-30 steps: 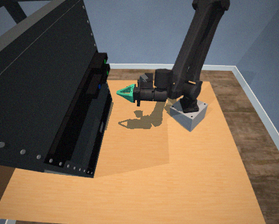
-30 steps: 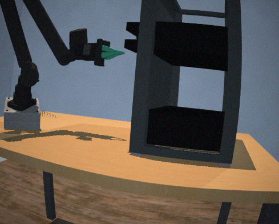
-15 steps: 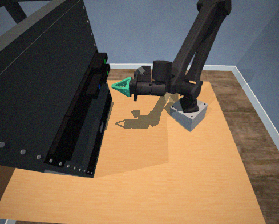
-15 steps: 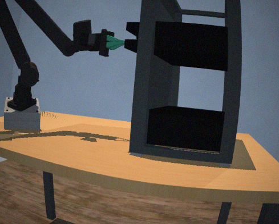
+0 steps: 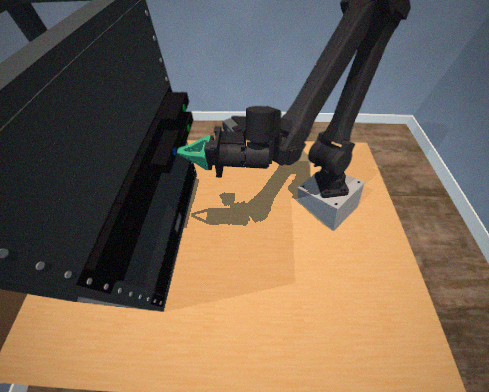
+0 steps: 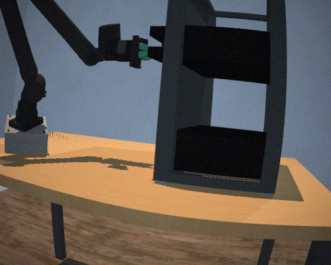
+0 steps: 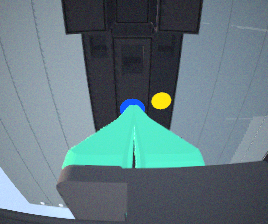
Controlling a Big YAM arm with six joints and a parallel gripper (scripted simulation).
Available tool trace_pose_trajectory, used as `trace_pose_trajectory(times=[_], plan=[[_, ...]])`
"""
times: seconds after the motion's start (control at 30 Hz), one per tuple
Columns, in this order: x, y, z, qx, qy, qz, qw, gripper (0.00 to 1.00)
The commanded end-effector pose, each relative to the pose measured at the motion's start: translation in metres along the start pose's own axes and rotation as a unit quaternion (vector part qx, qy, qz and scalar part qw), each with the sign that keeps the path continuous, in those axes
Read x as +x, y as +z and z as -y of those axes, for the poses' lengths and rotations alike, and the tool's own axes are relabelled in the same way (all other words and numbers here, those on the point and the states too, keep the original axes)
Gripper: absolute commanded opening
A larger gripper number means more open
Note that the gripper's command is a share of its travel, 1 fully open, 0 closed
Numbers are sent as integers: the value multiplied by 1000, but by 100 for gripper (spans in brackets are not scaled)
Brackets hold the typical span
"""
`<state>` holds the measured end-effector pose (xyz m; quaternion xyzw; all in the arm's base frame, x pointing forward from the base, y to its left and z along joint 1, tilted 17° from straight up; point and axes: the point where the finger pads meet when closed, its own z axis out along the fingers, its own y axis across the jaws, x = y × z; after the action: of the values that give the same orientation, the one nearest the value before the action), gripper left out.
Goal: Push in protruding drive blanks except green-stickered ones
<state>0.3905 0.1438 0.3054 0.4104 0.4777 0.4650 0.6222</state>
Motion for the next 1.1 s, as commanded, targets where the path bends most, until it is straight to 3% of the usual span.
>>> trace_pose_trajectory(times=[0.0, 0.97, 1.07], plan=[[3, 2, -10, -7, 9, -3, 1000, 0], [3, -1, -3, 1, 0, -4, 1000, 0], [1, 13, -13, -6, 8, 6, 1000, 0]])
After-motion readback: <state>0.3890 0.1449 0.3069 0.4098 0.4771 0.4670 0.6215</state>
